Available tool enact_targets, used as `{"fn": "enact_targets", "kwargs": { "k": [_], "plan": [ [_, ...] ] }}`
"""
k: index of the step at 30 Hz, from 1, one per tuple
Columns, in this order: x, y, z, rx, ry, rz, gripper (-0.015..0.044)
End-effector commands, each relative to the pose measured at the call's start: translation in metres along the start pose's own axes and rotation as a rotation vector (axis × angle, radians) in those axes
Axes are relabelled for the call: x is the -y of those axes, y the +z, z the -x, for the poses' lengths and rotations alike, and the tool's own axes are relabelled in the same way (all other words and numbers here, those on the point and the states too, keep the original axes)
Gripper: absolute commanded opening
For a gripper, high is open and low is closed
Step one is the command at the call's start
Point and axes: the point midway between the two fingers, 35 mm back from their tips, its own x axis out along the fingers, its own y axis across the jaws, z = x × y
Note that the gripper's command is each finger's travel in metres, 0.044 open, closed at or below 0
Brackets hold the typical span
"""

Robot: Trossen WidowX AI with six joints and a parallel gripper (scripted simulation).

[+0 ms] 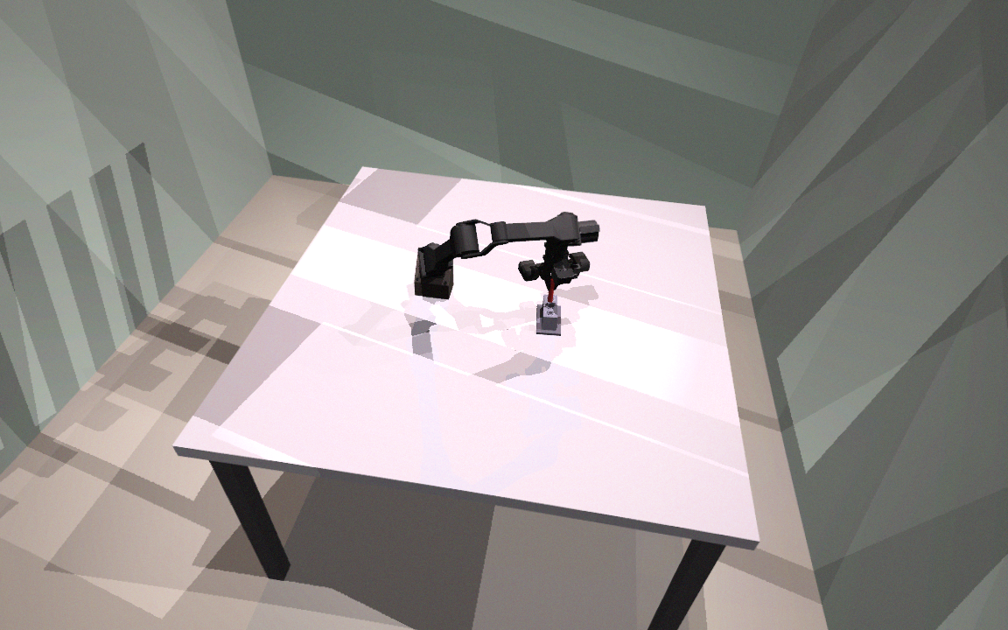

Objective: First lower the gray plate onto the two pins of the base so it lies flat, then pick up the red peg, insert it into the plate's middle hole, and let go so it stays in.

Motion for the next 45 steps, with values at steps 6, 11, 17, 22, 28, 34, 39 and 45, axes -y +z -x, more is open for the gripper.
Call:
{"fn": "enact_targets", "kwargs": {
  "k": [6,11,17,22,28,34,39,45],
  "plan": [
    [-0.0015,0.0036,0.0017,0.007,0.004,0.005,0.0000],
    [-0.0015,0.0036,0.0017,0.007,0.004,0.005,0.0000],
    [-0.0015,0.0036,0.0017,0.007,0.004,0.005,0.0000],
    [-0.0015,0.0036,0.0017,0.007,0.004,0.005,0.0000],
    [-0.0015,0.0033,0.0016,0.006,0.004,0.003,0.0000],
    [-0.0017,0.0026,0.0014,0.002,0.005,-0.002,0.0000],
    [-0.0015,0.0046,0.0015,0.002,0.005,-0.002,0.0000],
    [-0.0018,0.0062,0.0015,0.002,0.005,-0.002,0.0000]
  ]
}}
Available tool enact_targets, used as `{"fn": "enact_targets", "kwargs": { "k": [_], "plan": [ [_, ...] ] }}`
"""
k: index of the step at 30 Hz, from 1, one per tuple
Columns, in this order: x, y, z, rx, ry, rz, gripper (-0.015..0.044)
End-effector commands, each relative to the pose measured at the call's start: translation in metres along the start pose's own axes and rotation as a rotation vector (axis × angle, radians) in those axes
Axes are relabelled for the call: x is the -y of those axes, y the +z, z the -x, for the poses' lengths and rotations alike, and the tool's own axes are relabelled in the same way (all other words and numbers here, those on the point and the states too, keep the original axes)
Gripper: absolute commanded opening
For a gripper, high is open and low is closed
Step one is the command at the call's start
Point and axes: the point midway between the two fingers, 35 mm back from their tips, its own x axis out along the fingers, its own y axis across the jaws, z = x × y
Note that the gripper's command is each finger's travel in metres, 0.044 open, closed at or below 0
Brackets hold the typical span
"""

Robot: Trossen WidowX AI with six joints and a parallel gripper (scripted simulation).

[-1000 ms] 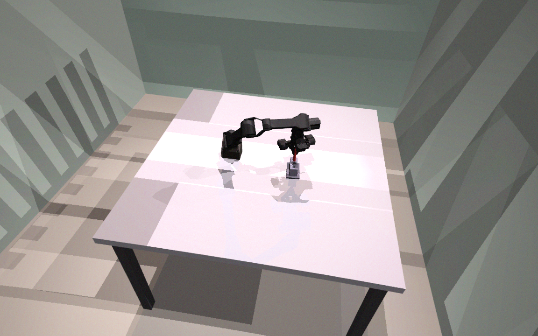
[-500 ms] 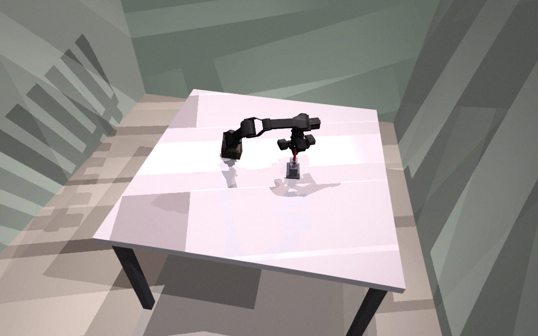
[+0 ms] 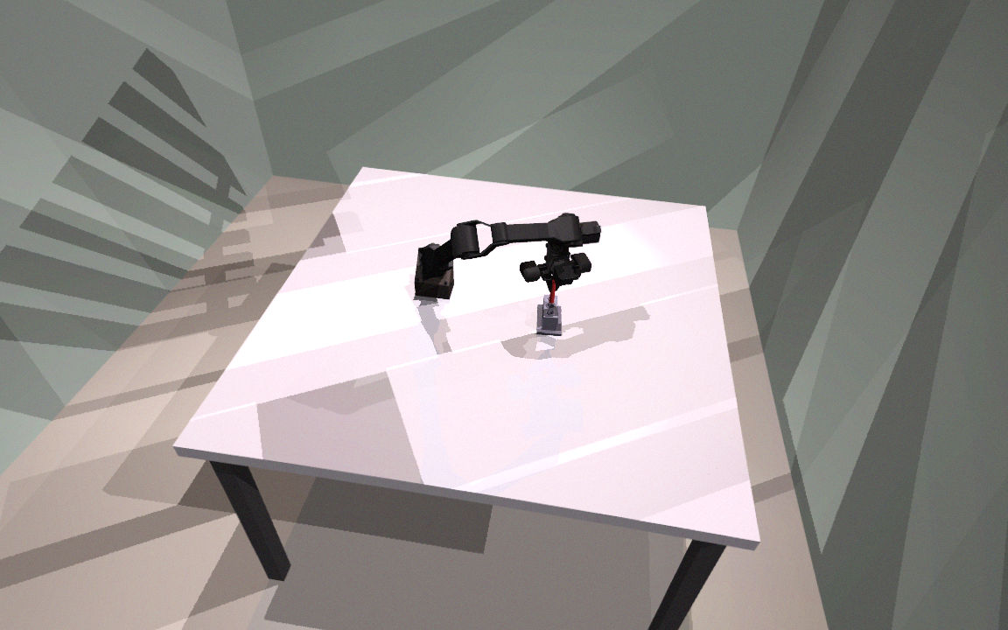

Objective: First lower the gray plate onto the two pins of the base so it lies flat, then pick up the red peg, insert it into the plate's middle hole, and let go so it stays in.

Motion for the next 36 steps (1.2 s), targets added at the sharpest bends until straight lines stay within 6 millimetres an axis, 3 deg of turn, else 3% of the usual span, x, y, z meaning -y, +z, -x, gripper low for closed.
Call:
{"fn": "enact_targets", "kwargs": {
  "k": [1,20,36],
  "plan": [
    [0.000,0.002,0.001,0.002,0.001,0.005,0.0000],
    [0.001,0.000,0.000,0.002,0.001,0.005,0.0000],
    [0.002,0.001,-0.016,0.008,-0.001,0.012,0.0000]
  ]
}}
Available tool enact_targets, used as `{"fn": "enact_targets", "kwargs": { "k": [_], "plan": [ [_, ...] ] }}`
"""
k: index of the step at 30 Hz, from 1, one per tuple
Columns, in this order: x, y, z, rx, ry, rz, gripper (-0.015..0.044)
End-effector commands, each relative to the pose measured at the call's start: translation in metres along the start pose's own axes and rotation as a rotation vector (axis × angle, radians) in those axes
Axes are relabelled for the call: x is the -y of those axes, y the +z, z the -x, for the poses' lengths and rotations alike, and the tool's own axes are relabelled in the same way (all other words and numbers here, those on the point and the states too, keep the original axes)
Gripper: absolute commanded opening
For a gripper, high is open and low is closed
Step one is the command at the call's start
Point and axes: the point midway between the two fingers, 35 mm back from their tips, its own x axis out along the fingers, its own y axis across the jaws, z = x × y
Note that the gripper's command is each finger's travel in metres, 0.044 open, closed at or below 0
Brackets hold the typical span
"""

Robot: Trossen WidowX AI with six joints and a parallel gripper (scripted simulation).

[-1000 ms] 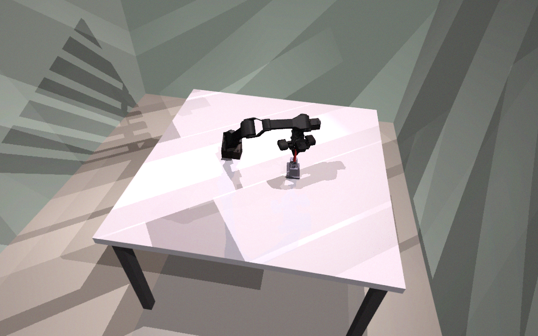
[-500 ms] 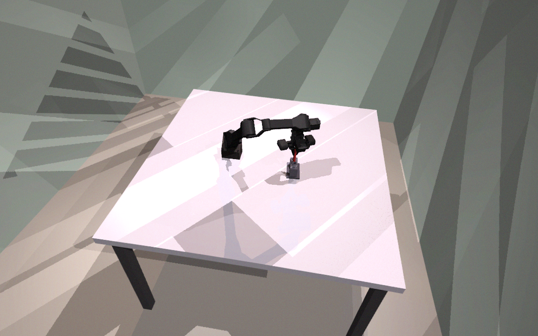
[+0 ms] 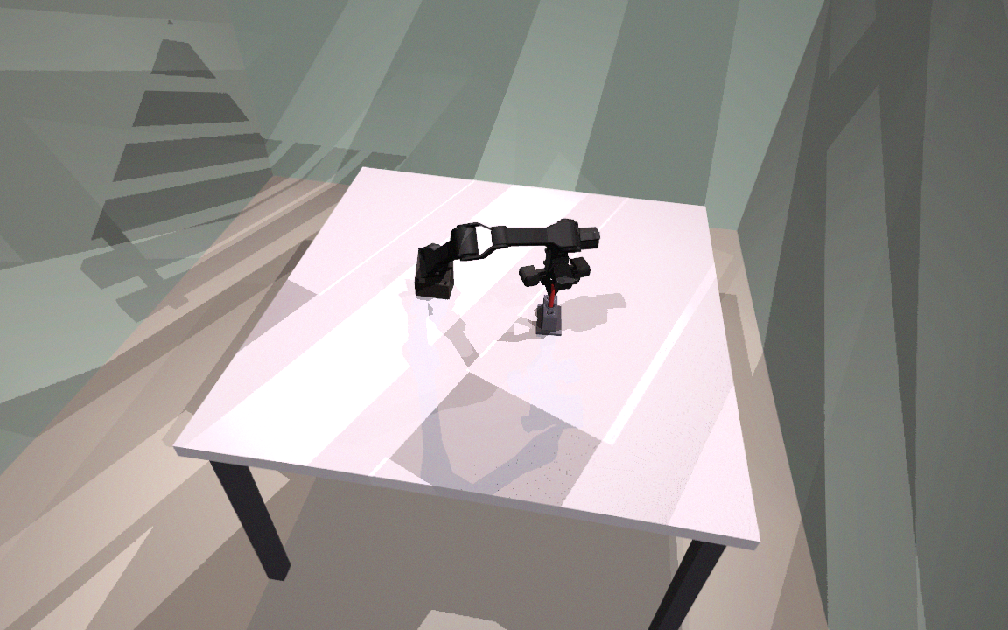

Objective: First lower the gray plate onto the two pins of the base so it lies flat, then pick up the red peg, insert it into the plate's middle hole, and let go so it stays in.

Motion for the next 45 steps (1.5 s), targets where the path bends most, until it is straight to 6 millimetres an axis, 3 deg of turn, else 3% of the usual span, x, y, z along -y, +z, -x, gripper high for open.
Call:
{"fn": "enact_targets", "kwargs": {
  "k": [1,31,37,45],
  "plan": [
    [0.0003,0.0000,-0.0015,0.005,-0.001,0.007,0.0000],
    [0.0008,-0.0003,-0.0020,0.000,0.000,-0.003,0.0000],
    [0.0008,-0.0003,-0.0020,0.000,0.000,-0.003,0.0150],
    [0.0008,-0.0003,-0.0020,0.000,0.000,-0.003,0.0150]
  ]
}}
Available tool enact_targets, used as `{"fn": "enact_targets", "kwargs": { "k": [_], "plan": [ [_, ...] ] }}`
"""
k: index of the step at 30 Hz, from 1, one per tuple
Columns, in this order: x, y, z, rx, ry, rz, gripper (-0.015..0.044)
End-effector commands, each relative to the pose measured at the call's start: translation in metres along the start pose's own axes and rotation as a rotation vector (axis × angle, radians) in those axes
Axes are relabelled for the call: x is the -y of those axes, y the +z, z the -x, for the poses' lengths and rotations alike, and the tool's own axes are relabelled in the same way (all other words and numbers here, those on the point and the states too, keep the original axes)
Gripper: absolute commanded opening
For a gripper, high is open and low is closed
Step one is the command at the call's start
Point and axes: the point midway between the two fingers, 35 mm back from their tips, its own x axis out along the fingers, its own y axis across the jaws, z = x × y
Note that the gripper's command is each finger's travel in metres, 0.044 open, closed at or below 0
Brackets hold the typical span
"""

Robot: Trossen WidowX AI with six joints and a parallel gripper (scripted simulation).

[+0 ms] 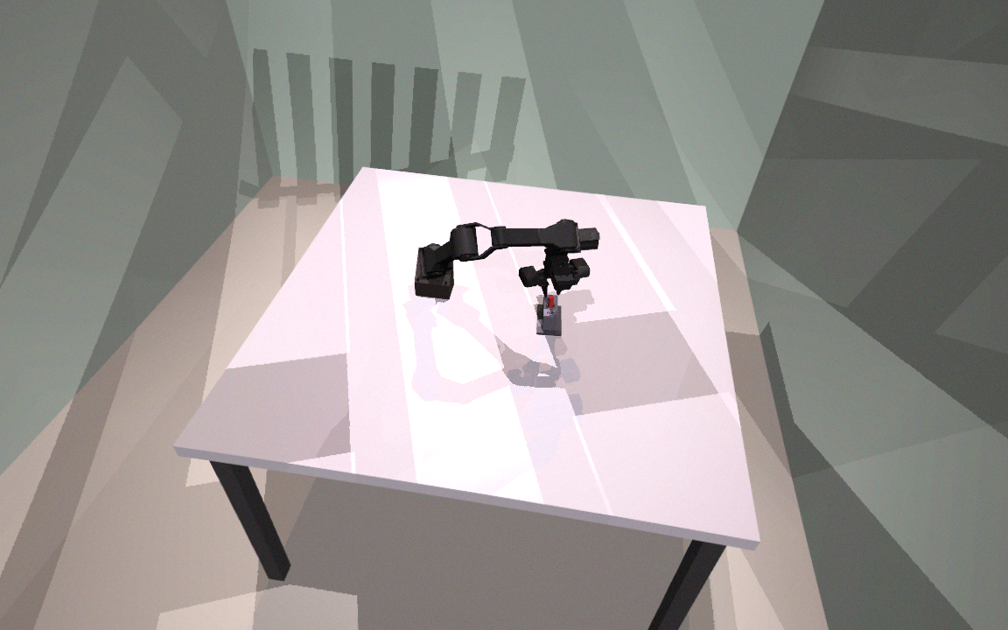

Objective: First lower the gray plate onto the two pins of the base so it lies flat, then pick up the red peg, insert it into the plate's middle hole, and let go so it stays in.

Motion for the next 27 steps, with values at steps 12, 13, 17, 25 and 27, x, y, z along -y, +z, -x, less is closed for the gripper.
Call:
{"fn": "enact_targets", "kwargs": {
  "k": [12,13,17,25,27],
  "plan": [
    [0.000,-0.002,0.007,0.007,0.000,0.012,0.0150],
    [0.001,-0.002,0.007,0.007,0.000,0.012,0.0150],
    [0.001,-0.003,0.010,0.007,0.000,0.012,0.0150],
    [0.002,-0.004,0.014,0.006,0.000,0.012,0.0150],
    [0.002,-0.004,0.015,0.006,0.000,0.012,0.0150]
  ]
}}
